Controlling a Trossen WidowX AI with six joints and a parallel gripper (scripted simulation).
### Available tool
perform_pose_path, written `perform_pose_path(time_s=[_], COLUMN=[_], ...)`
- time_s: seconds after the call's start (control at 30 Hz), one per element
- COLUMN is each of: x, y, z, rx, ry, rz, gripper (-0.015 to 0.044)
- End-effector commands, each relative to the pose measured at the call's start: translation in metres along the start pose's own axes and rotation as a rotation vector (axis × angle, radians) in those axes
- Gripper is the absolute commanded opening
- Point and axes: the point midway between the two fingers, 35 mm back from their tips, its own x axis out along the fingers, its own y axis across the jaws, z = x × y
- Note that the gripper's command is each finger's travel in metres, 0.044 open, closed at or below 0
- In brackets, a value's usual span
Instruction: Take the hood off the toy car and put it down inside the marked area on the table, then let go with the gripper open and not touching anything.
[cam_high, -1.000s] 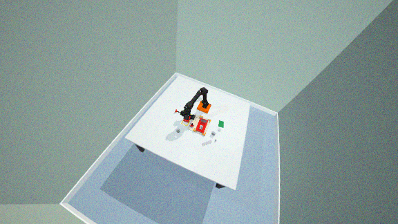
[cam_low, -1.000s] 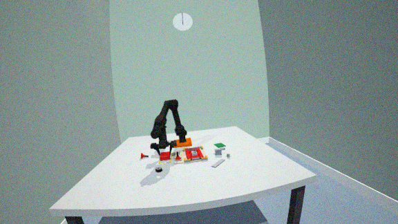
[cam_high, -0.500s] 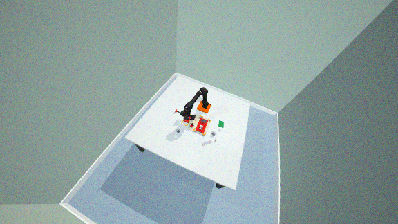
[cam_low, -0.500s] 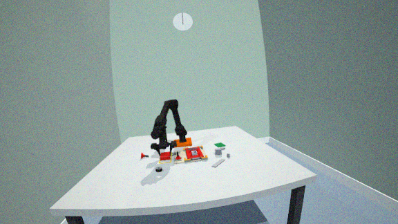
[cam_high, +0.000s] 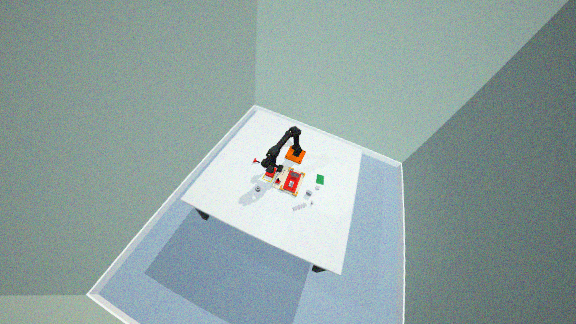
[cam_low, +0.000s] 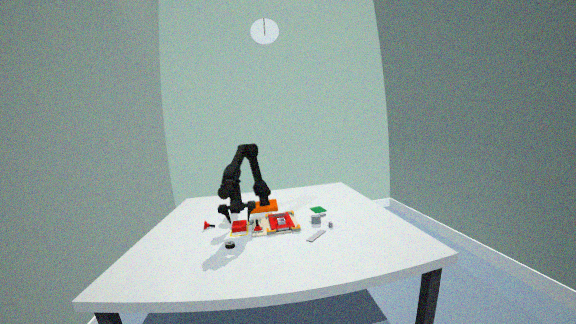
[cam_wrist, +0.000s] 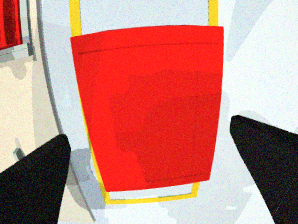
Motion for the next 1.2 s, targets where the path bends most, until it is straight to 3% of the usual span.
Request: perform_pose_path(time_s=[0.0, 0.1, 1.17], x=[-0.036, -0.057, -0.057], y=[-0.002, -0.001, -0.001], z=[0.004, 0.002, 0.002], rx=[0.003, 0.003, 0.003], ry=[-0.02, -0.016, -0.016], rz=[-0.014, -0.013, -0.013], gripper=[0.044, 0.044, 0.044])
